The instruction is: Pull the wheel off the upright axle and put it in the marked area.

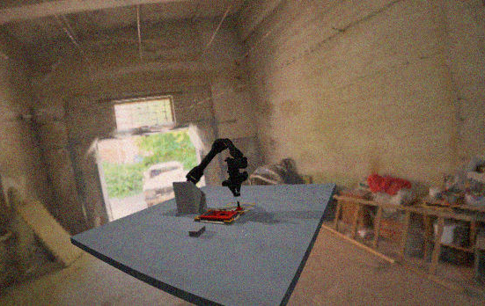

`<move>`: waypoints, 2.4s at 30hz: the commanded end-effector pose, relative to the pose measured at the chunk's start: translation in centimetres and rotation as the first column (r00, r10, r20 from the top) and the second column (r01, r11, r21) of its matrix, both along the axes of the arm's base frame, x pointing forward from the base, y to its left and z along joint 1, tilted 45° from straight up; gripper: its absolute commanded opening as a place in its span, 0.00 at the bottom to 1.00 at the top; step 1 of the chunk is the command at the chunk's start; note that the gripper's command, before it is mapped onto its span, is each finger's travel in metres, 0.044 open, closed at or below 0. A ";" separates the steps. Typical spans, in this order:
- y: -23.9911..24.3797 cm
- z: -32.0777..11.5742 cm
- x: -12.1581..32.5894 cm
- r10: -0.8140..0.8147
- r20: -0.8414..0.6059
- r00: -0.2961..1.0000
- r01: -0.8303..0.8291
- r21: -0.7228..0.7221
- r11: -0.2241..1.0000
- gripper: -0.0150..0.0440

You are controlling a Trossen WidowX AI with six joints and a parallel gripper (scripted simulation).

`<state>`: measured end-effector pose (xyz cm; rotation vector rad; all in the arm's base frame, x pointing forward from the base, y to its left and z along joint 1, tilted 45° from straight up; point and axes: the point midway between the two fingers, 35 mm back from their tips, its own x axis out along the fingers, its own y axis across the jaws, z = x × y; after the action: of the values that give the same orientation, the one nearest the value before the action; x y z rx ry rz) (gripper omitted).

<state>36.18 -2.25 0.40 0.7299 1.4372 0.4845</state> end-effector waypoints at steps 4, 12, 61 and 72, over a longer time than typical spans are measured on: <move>1.7 1.6 -0.6 0.006 -0.002 1.000 -0.006 0.000 1.000 0.25; 3.6 3.6 -1.5 0.006 -0.003 1.000 -0.006 -0.001 1.000 0.25; 15.0 0.2 -3.6 0.009 -0.002 1.000 -0.009 0.009 1.000 0.25; 14.8 0.5 -3.6 0.014 -0.003 1.000 -0.013 0.010 1.000 0.61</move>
<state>32.56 12.54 0.91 0.7314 1.4441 0.5002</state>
